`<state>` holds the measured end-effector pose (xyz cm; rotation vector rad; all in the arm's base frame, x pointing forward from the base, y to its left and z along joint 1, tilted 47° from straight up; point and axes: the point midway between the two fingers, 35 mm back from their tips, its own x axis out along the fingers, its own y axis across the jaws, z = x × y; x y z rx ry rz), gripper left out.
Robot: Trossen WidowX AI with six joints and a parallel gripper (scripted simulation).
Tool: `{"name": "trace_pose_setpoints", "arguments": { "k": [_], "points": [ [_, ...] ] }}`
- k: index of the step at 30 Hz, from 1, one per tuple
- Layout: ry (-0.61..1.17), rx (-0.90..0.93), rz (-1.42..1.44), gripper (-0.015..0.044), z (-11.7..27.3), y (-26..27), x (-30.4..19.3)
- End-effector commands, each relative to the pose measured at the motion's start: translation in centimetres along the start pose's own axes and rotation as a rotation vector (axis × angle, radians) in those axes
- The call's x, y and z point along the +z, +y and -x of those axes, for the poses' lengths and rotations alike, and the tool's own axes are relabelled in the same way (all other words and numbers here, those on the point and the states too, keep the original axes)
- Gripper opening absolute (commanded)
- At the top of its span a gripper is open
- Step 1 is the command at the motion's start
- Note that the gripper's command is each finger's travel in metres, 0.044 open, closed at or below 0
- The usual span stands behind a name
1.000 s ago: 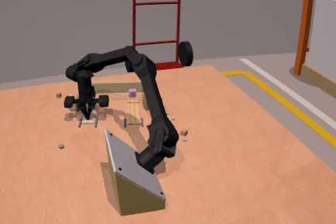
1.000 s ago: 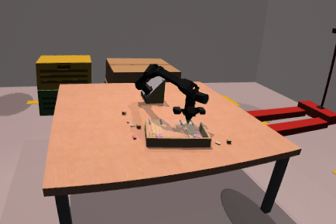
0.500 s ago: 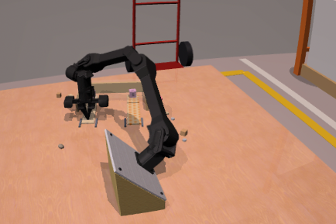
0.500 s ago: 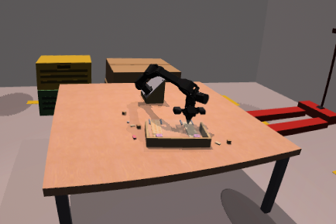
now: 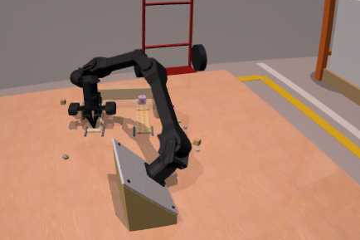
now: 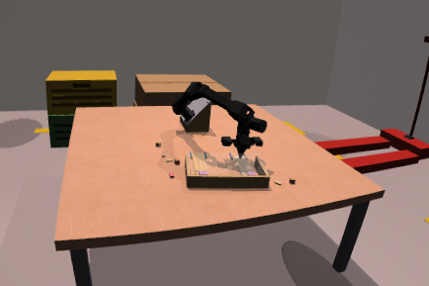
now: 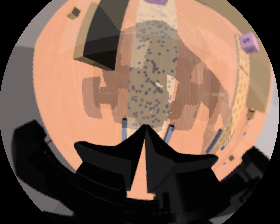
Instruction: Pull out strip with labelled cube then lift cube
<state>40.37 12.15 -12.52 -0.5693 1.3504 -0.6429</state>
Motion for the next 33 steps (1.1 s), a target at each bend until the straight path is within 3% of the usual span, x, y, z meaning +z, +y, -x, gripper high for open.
{"name": "trace_pose_setpoints", "arguments": {
  "k": [1,33],
  "points": [
    [0.005,-0.005,0.0,0.0,-0.5,0.0,-0.5],
    [0.007,-0.004,0.002,0.0,-0.6,0.2,-5.4]
  ]
}}
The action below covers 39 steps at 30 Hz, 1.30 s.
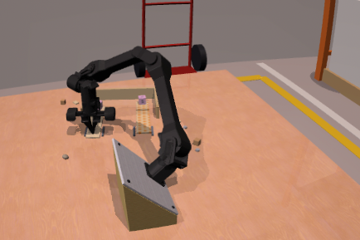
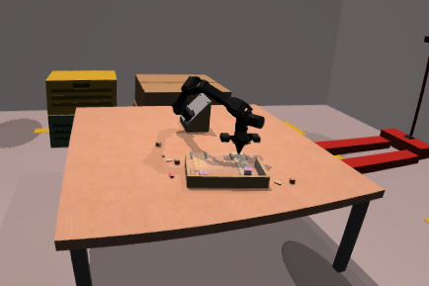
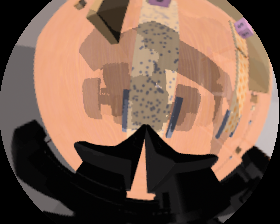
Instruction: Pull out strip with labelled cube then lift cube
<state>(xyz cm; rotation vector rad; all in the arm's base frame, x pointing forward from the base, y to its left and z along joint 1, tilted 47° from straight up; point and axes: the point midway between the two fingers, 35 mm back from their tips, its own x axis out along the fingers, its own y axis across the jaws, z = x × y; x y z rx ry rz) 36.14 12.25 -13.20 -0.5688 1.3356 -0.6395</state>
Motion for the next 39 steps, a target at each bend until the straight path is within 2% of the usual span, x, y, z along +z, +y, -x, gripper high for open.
{"name": "trace_pose_setpoints", "arguments": {
  "k": [1,39],
  "points": [
    [0.021,-0.005,0.006,0.0,-0.6,0.1,-1.3],
    [0.023,-0.004,0.008,0.0,-0.6,0.2,-7.1]
  ]
}}
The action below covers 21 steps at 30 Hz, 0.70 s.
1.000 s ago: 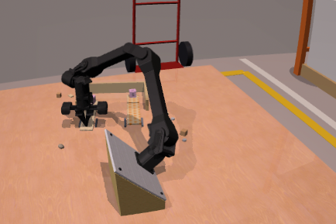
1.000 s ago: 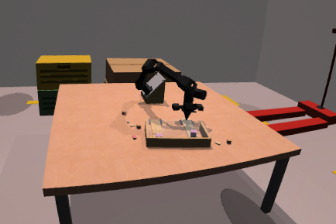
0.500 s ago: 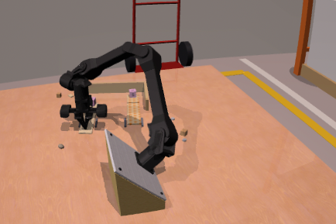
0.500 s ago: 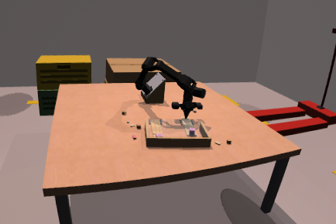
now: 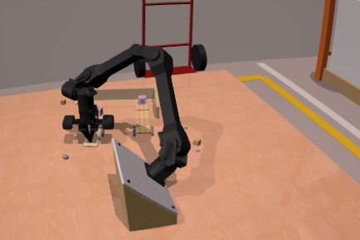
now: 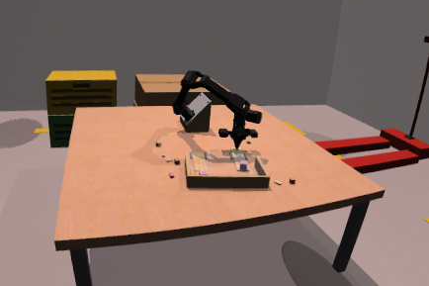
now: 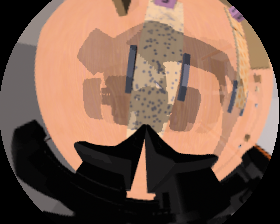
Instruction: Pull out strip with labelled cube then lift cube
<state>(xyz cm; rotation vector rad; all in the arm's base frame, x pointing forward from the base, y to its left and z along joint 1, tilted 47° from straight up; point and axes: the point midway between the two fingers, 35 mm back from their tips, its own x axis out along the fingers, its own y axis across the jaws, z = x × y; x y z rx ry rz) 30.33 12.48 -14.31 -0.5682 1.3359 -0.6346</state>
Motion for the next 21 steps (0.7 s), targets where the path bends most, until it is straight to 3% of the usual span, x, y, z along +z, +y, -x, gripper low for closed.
{"name": "trace_pose_setpoints", "arguments": {
  "k": [1,21],
  "points": [
    [0.025,-0.008,0.006,0.0,-0.6,-0.2,-1.4],
    [0.026,-0.007,0.007,0.0,-0.6,-0.1,-4.6]
  ]
}}
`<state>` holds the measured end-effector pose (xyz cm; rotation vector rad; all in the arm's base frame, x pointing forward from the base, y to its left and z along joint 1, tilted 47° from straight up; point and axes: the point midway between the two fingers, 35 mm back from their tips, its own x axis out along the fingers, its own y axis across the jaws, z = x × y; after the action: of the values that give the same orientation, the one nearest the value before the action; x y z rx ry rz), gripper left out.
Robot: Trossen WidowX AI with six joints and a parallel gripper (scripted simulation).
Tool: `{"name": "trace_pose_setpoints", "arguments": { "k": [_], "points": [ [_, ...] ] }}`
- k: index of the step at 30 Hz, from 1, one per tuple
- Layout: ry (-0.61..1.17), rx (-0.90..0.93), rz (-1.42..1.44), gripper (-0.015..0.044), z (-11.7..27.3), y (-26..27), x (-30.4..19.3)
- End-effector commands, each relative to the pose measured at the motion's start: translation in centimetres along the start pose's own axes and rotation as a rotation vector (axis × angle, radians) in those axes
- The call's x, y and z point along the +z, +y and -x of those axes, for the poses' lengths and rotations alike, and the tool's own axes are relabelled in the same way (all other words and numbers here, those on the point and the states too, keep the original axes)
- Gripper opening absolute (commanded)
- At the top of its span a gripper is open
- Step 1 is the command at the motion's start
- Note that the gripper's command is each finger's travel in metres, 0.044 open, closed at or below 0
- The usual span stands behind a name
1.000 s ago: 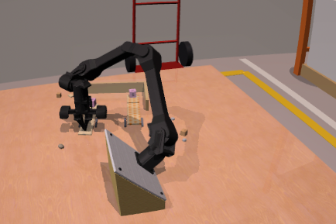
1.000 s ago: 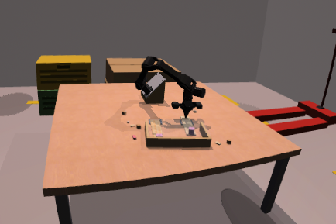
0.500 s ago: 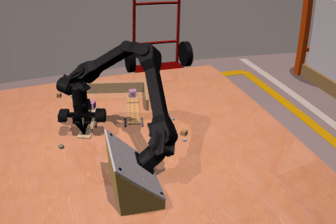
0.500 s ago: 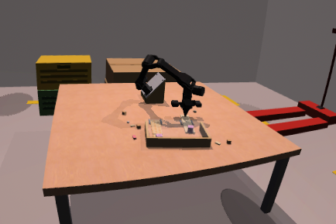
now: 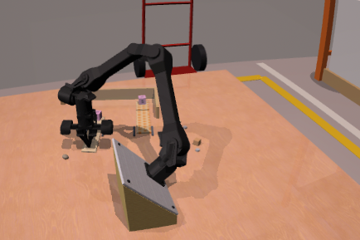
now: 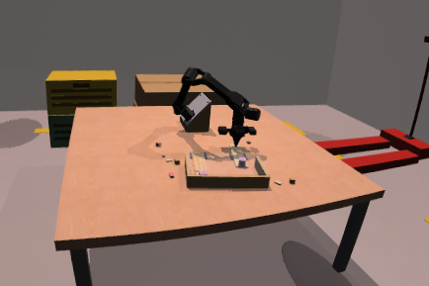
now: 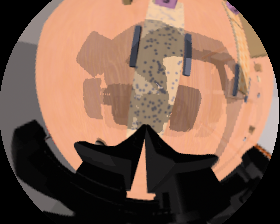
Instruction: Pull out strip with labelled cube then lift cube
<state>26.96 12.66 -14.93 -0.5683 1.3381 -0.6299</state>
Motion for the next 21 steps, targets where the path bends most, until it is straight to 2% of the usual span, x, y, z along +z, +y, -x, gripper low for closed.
{"name": "trace_pose_setpoints", "arguments": {
  "k": [1,21],
  "points": [
    [0.025,-0.011,0.004,0.0,-0.6,-0.3,-1.4],
    [0.027,-0.01,0.005,0.0,-0.5,-0.2,-4.7]
  ]
}}
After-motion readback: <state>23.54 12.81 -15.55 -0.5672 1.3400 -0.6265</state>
